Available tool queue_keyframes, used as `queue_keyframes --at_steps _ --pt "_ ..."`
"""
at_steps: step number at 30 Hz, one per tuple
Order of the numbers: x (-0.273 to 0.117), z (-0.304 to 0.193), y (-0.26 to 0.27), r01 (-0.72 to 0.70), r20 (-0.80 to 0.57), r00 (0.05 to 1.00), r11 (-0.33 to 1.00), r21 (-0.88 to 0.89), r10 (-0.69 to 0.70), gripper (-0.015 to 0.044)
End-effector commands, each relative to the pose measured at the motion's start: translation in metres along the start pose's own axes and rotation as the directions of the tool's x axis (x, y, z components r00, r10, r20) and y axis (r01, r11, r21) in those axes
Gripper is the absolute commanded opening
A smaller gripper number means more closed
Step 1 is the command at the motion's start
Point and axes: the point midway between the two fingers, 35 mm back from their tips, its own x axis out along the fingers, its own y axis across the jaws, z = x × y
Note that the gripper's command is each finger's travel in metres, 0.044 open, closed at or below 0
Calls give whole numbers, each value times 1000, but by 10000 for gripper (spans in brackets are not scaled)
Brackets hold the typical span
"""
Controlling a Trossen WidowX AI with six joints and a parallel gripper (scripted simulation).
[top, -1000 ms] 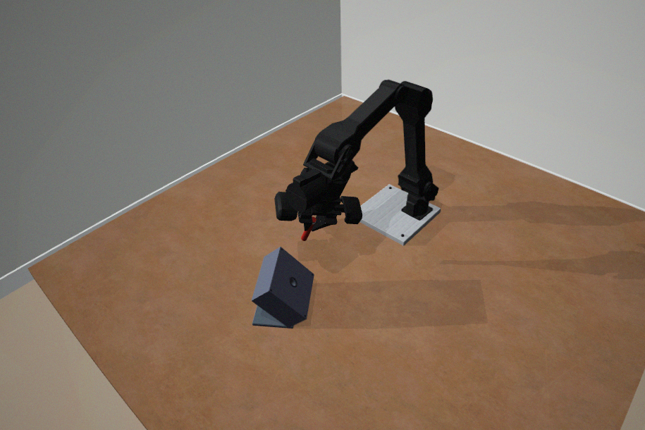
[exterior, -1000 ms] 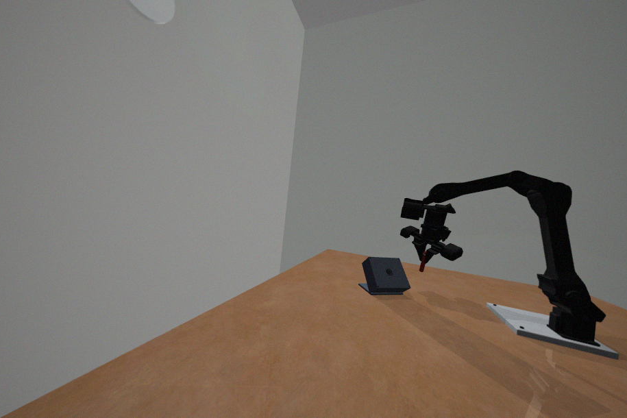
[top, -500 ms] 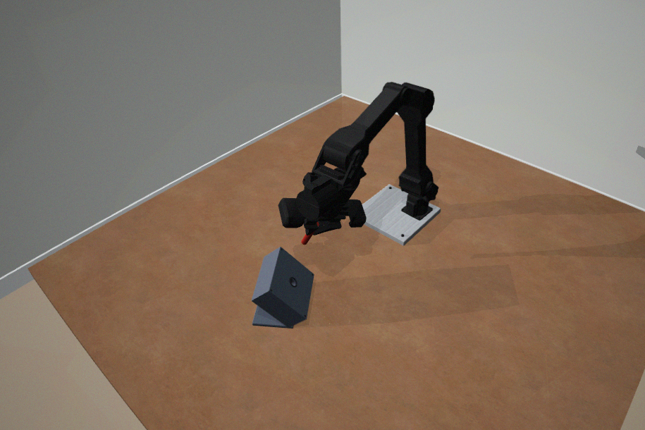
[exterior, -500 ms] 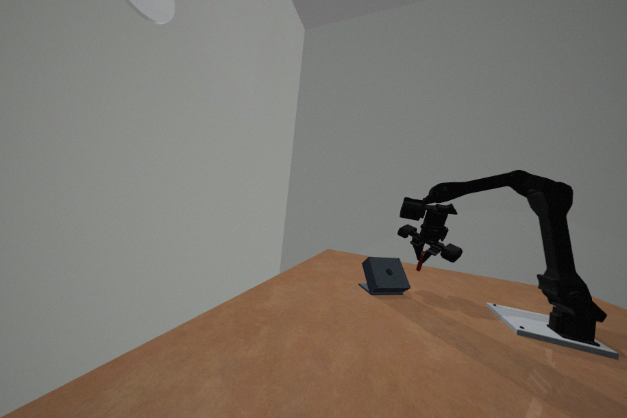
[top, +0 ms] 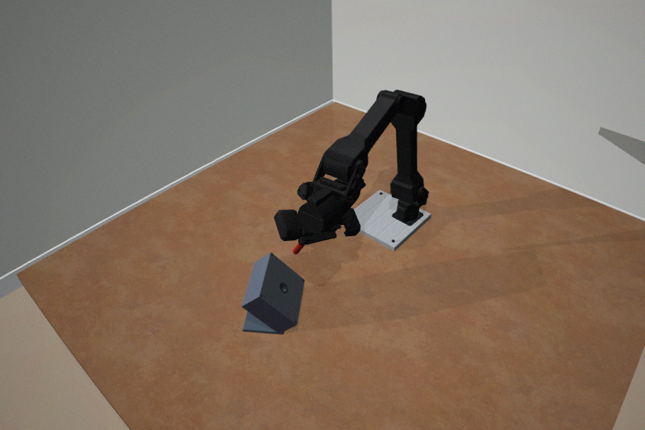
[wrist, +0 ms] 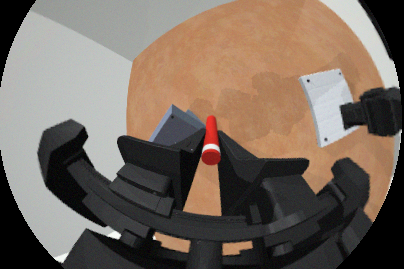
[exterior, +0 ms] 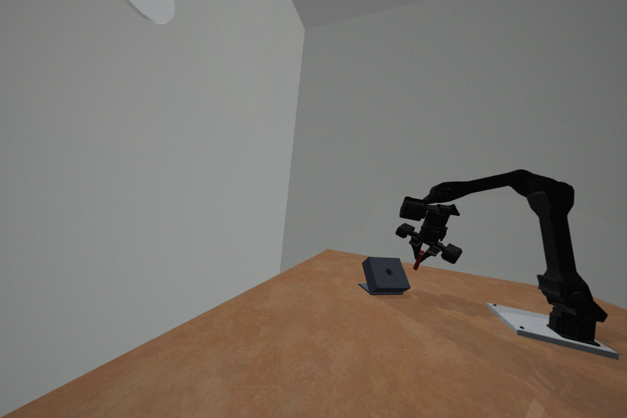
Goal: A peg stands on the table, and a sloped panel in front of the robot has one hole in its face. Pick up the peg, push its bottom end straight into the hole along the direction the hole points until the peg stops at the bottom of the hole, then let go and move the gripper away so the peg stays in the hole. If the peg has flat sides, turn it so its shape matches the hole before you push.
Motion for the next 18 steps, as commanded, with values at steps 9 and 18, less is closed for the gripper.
queue_keyframes --at_steps 9,18 --pt "-9 -13 2 -55 18 998 995 -78 57 0" --pt "-16 -24 2 -95 28 995 986 -135 100 0"
